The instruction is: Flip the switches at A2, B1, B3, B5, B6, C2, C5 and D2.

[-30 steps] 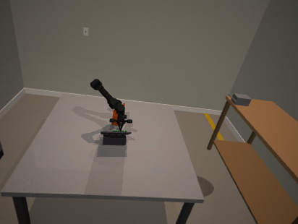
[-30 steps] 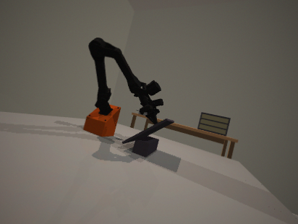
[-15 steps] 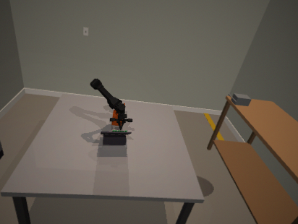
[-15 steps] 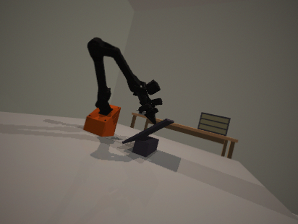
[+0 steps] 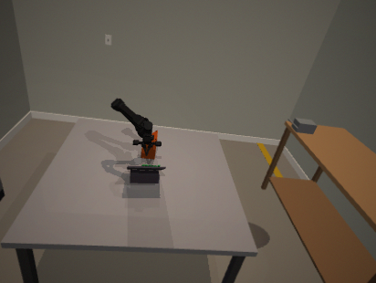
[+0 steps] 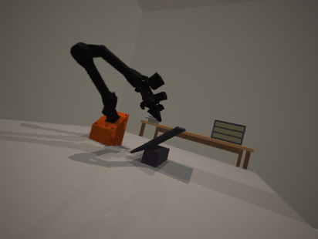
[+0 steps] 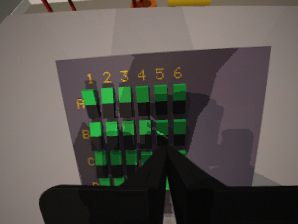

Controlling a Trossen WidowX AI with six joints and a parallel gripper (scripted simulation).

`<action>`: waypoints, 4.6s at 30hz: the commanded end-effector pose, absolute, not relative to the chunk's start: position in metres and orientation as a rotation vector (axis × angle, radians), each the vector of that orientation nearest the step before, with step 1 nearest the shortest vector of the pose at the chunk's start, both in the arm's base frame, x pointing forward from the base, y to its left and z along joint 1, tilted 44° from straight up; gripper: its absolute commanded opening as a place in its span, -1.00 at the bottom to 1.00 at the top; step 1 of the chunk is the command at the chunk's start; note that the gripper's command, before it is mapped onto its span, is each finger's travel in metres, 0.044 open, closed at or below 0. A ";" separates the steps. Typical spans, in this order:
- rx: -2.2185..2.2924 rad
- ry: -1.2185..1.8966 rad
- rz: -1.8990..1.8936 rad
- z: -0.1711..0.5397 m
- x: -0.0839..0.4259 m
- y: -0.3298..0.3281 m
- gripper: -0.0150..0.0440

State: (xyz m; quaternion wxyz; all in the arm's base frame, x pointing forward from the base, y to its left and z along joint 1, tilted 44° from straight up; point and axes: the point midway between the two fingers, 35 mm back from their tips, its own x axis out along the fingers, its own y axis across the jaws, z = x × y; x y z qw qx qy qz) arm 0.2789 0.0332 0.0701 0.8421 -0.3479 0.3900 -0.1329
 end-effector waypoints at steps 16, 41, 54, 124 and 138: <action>-0.749 0.859 -0.276 0.044 0.306 0.008 -0.49; -0.749 0.859 -0.276 0.036 0.315 0.002 -0.49; -0.749 0.859 -0.276 0.035 0.316 0.001 -0.49; -0.750 0.859 -0.276 0.054 0.312 -0.009 -0.49; -0.750 0.859 -0.277 0.050 0.317 -0.013 -0.49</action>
